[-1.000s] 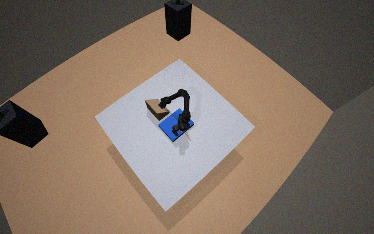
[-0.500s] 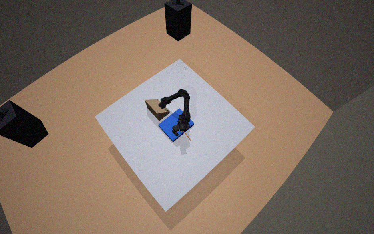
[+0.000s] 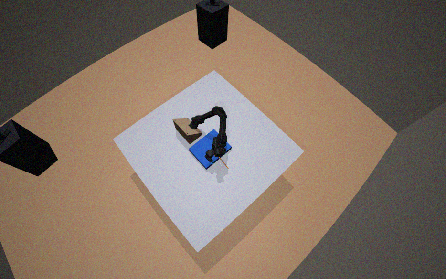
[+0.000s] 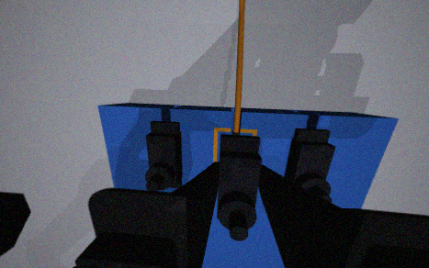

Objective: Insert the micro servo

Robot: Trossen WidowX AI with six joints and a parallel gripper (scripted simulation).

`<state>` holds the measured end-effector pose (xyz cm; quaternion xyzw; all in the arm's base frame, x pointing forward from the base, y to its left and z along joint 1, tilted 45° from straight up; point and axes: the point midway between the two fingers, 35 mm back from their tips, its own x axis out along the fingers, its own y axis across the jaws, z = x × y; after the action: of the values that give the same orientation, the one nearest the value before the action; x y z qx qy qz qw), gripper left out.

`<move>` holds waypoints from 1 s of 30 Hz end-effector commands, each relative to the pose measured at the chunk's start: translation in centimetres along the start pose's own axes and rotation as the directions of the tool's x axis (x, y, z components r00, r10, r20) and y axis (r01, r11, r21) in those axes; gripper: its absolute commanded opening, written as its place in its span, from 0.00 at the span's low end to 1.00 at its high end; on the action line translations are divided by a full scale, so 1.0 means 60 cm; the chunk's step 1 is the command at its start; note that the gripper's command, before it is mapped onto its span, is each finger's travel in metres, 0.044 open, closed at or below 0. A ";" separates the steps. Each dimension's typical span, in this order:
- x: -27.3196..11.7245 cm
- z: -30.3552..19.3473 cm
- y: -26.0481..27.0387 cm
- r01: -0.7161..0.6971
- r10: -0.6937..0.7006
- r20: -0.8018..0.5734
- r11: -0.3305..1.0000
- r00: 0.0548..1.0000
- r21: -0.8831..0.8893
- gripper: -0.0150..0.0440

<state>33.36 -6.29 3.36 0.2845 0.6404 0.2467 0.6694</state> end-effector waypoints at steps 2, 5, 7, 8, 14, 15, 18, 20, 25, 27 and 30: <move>0.007 0.000 0.001 -0.003 0.003 0.003 1.000 1.000 0.004 0.25; 0.012 0.000 0.001 -0.003 0.003 0.003 1.000 1.000 0.004 0.25; 0.015 0.000 0.001 -0.003 0.003 0.003 1.000 1.000 0.004 0.25; 0.017 0.000 0.001 -0.003 0.003 0.003 1.000 1.000 0.004 0.25; 0.025 0.000 0.002 -0.003 0.003 0.003 1.000 1.000 0.004 0.25; 0.027 0.000 0.002 -0.003 0.003 0.003 1.000 1.000 0.004 0.25; 0.032 0.000 0.002 -0.003 0.003 0.003 1.000 1.000 0.004 0.25; 0.034 0.000 0.002 -0.003 0.003 0.003 1.000 1.000 0.004 0.25; 0.042 0.000 0.002 -0.004 0.004 0.003 1.000 1.000 0.004 0.25; 0.044 0.000 0.002 -0.004 0.004 0.003 1.000 1.000 0.004 0.25; 0.048 0.000 0.002 -0.004 0.004 0.003 1.000 1.000 0.004 0.25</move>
<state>33.53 -4.42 1.59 0.2835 0.6397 0.2472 0.6703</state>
